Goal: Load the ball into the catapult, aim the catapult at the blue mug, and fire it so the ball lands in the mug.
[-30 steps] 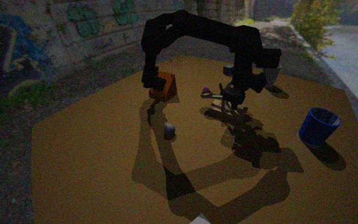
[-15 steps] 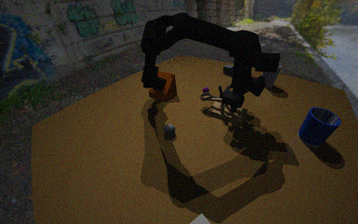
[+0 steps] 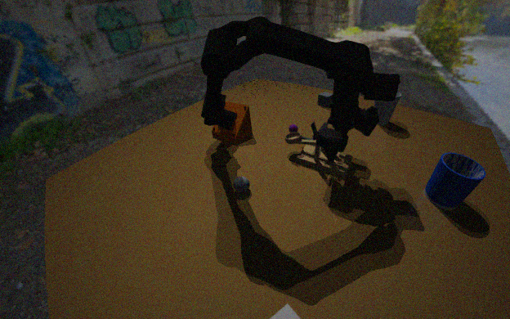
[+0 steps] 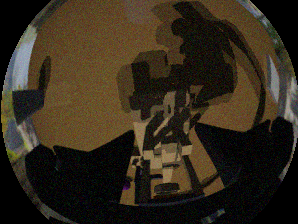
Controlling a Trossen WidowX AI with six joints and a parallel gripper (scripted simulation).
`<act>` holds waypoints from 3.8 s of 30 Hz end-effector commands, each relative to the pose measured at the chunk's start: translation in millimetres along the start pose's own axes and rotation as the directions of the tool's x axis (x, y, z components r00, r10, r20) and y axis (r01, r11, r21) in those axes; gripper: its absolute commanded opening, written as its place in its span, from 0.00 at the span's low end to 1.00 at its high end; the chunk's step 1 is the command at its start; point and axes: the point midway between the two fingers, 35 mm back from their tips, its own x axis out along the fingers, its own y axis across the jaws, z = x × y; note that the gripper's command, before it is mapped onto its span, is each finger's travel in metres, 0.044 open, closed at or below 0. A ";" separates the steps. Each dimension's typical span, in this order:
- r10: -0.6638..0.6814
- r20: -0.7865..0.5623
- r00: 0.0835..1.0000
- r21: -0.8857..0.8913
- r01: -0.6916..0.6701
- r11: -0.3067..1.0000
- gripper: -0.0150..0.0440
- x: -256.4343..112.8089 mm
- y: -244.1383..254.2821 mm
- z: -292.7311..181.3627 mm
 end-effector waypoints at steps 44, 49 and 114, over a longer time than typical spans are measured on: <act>0.011 0.007 1.000 0.110 -0.011 0.994 0.76 -21.5 113.1 -181.5; 0.011 0.007 1.000 0.110 -0.011 0.994 0.76 -20.3 112.0 -181.9; 0.015 0.008 1.000 0.106 -0.015 0.994 0.25 -61.5 114.0 -172.5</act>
